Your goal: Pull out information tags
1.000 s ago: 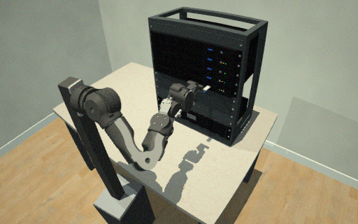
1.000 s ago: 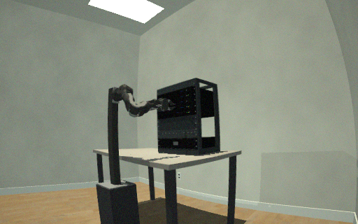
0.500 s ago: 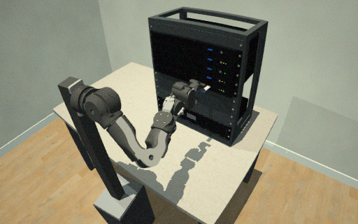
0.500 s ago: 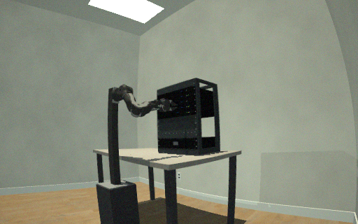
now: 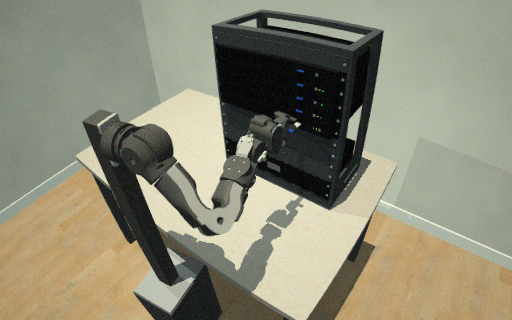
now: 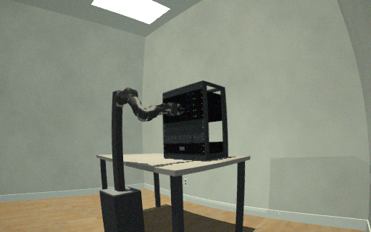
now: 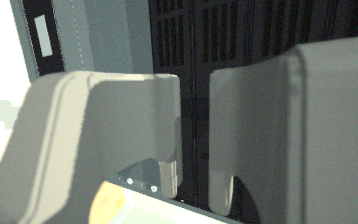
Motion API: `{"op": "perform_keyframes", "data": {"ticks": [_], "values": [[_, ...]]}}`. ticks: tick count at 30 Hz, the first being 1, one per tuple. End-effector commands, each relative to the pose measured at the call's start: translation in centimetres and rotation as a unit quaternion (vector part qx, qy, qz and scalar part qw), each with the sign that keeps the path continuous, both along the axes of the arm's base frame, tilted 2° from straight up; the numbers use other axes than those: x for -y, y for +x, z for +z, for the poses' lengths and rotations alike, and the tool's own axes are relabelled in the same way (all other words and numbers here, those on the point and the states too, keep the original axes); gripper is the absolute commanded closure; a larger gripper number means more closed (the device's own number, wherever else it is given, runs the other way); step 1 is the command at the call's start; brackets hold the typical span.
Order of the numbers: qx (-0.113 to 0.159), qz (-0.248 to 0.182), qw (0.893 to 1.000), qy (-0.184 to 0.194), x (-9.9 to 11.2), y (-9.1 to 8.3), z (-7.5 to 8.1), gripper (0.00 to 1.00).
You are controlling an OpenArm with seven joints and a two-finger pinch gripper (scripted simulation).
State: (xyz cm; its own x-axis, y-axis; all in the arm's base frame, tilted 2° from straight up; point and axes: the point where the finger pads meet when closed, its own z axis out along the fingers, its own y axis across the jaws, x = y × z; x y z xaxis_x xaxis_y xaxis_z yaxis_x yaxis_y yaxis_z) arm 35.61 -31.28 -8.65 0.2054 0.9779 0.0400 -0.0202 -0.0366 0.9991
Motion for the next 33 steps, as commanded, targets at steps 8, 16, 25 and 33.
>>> {"op": "perform_keyframes", "data": {"ticks": [8, 16, 25, 33], "values": [[0.004, 0.001, 1.0, -0.004, 0.3, 1.7, 0.4, 0.9], [0.004, 0.001, 1.0, -0.004, 0.6, 3.3, 0.3, 0.9], [0.005, 0.001, 1.0, -0.004, 1.0, 4.8, 0.3, 0.9], [0.005, 0.001, 1.0, -0.004, 1.1, 5.5, 0.3, 0.9]]}}
